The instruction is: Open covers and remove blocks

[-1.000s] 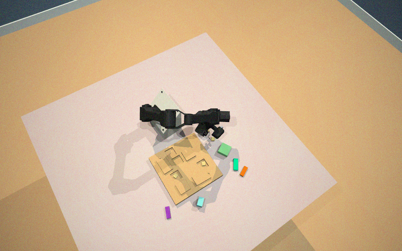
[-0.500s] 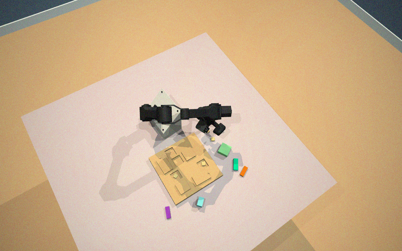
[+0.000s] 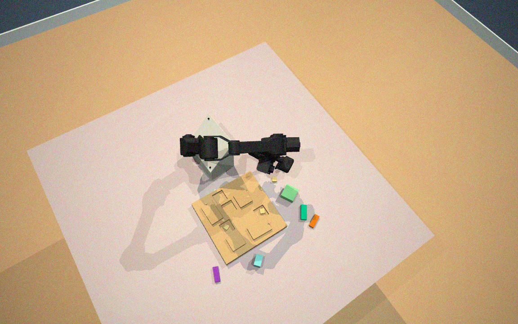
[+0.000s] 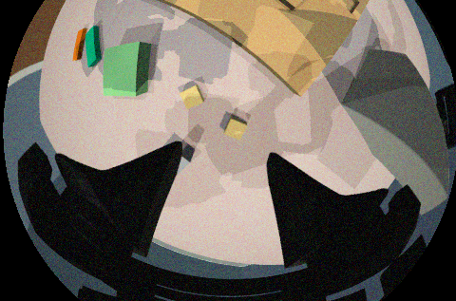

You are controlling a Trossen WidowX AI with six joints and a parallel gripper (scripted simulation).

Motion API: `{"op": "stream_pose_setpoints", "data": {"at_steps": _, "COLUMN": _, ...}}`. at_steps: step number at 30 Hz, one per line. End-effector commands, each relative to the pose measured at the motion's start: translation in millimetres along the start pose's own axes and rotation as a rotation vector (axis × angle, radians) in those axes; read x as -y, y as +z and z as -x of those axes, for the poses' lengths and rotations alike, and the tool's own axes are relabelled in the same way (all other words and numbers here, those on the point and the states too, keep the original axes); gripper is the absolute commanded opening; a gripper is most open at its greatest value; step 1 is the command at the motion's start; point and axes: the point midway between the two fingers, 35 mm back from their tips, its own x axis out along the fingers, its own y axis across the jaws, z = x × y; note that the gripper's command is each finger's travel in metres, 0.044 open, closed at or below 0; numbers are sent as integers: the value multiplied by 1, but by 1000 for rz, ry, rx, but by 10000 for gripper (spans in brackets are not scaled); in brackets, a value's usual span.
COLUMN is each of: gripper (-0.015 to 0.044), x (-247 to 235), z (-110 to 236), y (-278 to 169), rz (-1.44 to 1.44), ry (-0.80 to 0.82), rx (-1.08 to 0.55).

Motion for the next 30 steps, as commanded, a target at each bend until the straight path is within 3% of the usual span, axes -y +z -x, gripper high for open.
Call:
{"op": "stream_pose_setpoints", "data": {"at_steps": 1, "gripper": 177, "x": -15, "z": 5, "y": 20, "rz": 300, "ry": 8, "rx": -3}}
{"op": "stream_pose_setpoints", "data": {"at_steps": 8, "gripper": 0, "x": -33, "z": 7, "y": 52, "rz": 763, "ry": 14, "rx": -3}}
{"op": "stream_pose_setpoints", "data": {"at_steps": 18, "gripper": 0, "x": -53, "z": 6, "y": 104, "rz": 1417, "ry": 12, "rx": 6}}
{"op": "stream_pose_setpoints", "data": {"at_steps": 30, "gripper": 0, "x": -62, "z": 3, "y": 149, "rz": 1910, "ry": -5, "rx": 11}}
